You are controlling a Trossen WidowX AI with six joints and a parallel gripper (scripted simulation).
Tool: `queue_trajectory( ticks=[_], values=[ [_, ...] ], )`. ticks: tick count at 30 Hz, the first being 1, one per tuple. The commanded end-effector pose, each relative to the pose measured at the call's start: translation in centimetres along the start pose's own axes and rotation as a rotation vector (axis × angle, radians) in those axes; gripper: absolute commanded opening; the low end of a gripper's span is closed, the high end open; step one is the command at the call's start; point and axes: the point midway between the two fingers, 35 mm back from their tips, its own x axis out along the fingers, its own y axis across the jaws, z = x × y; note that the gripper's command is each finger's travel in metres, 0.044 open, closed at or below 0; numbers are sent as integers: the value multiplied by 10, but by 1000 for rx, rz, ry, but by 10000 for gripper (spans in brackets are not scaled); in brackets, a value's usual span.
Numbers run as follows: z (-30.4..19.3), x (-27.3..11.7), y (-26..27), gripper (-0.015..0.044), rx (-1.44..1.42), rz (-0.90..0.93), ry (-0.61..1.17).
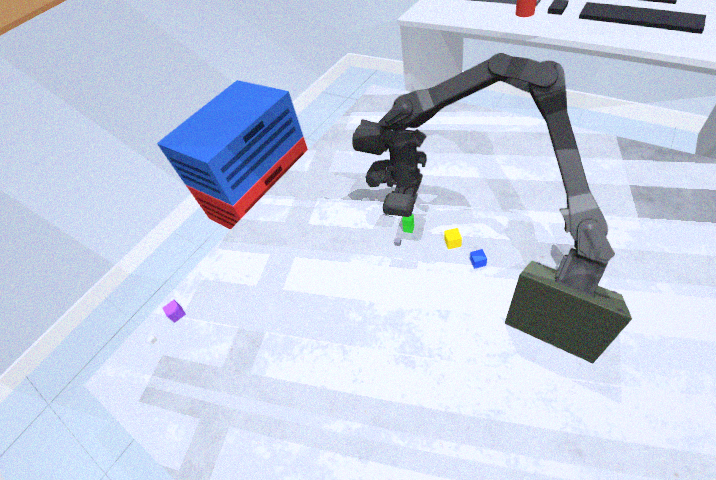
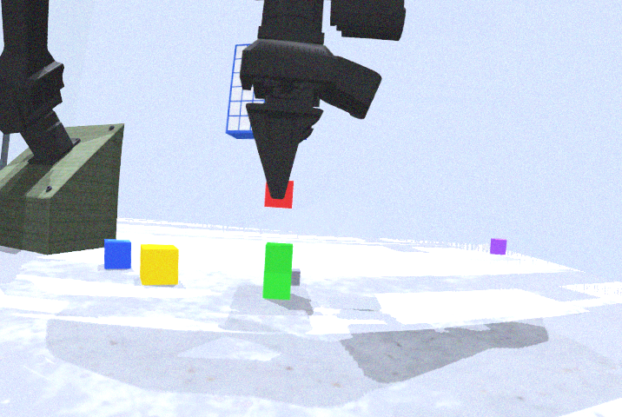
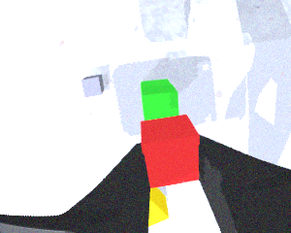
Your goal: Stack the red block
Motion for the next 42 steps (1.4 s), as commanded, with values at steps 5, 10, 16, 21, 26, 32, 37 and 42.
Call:
queue_trajectory(
  ticks=[5, 10, 16, 21, 26, 32, 37, 42],
  values=[
    [2, 20, 0, 0, -6, -6, -3],
    [2, 32, 0, 0, -6, -7, -3],
    [2, 32, 0, 0, -6, -7, -3],
    [2, 32, 0, 0, -6, -7, -3],
    [2, 32, 0, 0, -6, -7, -3],
    [2, 33, 0, 0, -6, -7, -3],
    [2, 33, 0, 0, -6, -7, -3],
    [2, 32, 0, 53, -3, -3, -5]
  ],
)
